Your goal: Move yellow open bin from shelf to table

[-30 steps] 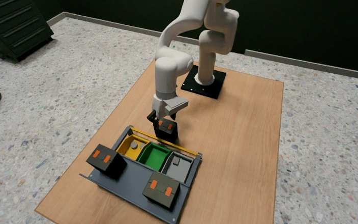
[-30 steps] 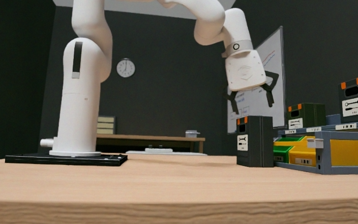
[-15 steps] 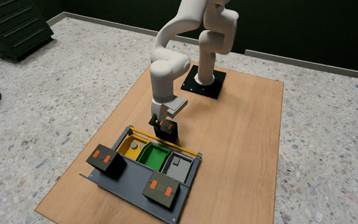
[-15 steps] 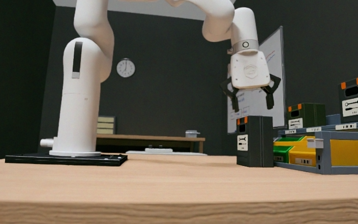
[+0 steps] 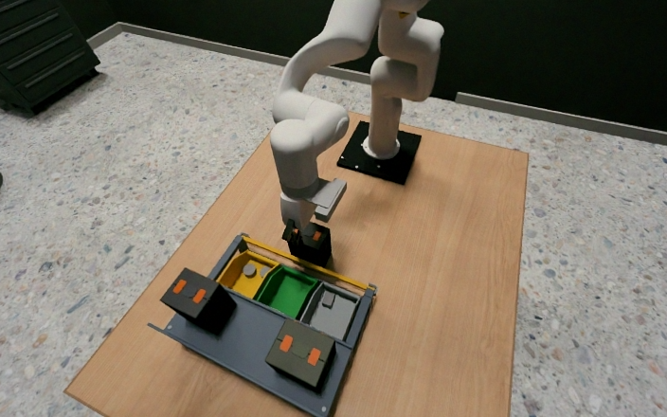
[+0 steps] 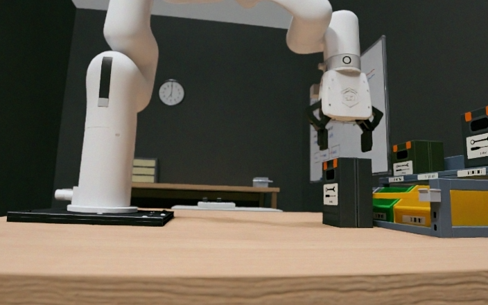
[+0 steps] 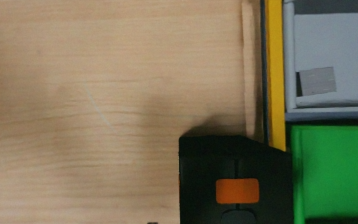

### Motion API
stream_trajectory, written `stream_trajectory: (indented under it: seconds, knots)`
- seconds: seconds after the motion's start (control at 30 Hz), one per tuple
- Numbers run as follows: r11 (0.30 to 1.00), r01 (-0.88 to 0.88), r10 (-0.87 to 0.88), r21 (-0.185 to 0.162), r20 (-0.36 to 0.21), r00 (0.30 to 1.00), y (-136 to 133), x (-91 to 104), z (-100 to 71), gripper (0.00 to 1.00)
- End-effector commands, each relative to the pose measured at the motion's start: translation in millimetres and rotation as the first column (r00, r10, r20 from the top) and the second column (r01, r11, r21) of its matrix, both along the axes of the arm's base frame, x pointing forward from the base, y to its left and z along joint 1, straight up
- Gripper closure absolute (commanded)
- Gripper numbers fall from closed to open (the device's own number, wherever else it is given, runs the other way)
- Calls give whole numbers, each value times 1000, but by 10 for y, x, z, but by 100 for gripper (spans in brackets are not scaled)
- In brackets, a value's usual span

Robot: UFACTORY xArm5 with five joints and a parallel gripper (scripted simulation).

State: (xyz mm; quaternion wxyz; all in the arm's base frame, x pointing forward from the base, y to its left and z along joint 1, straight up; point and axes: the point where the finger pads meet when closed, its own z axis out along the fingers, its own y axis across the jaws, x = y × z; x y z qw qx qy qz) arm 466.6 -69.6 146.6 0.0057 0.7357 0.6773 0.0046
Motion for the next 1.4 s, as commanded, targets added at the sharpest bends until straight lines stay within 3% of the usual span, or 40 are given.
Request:
stream_trajectory:
  seconds: [0.0, 0.7, 1.37]
  knots:
    - [1000, -17, 17, 4, -7, 1000, -2, 11, 14, 0]
    - [1000, -14, 14, 1, -5, 1000, -2, 10, 14, 0]
    - [1000, -17, 17, 4, -7, 1000, 0, 13, -330, 0]
